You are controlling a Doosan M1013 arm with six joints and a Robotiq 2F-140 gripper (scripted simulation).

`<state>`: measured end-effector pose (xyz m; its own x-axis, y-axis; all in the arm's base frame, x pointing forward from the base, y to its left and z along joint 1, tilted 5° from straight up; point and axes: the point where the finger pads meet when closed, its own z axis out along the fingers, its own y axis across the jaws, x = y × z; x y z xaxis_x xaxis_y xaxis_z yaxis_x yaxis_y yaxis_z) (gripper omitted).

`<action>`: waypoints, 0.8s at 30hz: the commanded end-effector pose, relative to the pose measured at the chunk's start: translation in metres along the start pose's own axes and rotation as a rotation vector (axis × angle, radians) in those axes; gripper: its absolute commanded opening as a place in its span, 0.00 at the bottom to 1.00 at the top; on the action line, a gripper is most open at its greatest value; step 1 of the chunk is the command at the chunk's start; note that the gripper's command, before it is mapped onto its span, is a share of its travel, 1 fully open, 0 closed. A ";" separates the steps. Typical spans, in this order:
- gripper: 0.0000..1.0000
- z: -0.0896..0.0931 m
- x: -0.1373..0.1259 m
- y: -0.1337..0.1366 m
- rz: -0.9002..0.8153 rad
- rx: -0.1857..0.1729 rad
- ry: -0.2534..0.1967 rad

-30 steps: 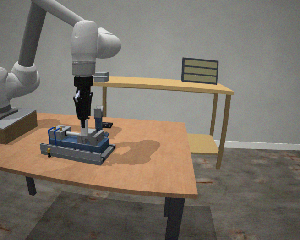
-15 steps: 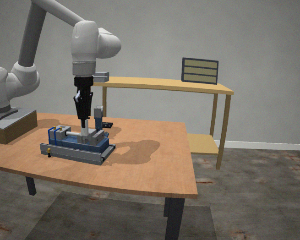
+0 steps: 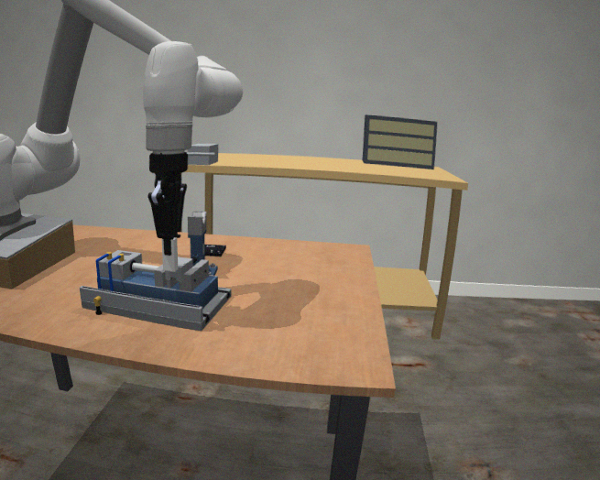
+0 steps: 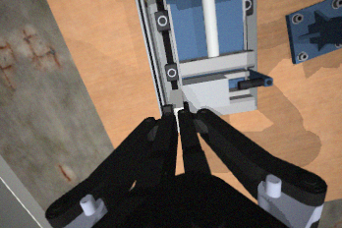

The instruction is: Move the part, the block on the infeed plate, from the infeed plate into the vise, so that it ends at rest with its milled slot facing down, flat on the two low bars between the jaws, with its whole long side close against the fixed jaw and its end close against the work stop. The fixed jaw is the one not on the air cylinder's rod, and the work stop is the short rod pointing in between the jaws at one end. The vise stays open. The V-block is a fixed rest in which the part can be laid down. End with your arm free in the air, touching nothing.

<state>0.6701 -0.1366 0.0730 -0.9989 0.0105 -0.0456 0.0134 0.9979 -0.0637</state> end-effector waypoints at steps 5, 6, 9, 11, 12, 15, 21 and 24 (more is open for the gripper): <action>0.00 0.002 0.002 0.004 0.003 0.001 0.000; 0.00 0.002 0.002 0.004 0.003 0.001 0.000; 0.00 0.002 0.002 0.005 0.003 0.001 0.000; 0.00 0.002 0.002 0.005 0.003 0.001 0.000; 0.00 0.002 0.002 0.006 0.003 0.001 0.000; 0.00 0.002 0.002 0.007 0.003 0.001 0.000; 0.00 0.002 0.002 0.008 0.003 0.001 0.000; 0.00 0.002 0.002 0.009 0.003 0.001 0.000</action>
<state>0.6703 -0.1306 0.0721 -0.9989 0.0102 -0.0450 0.0131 0.9979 -0.0640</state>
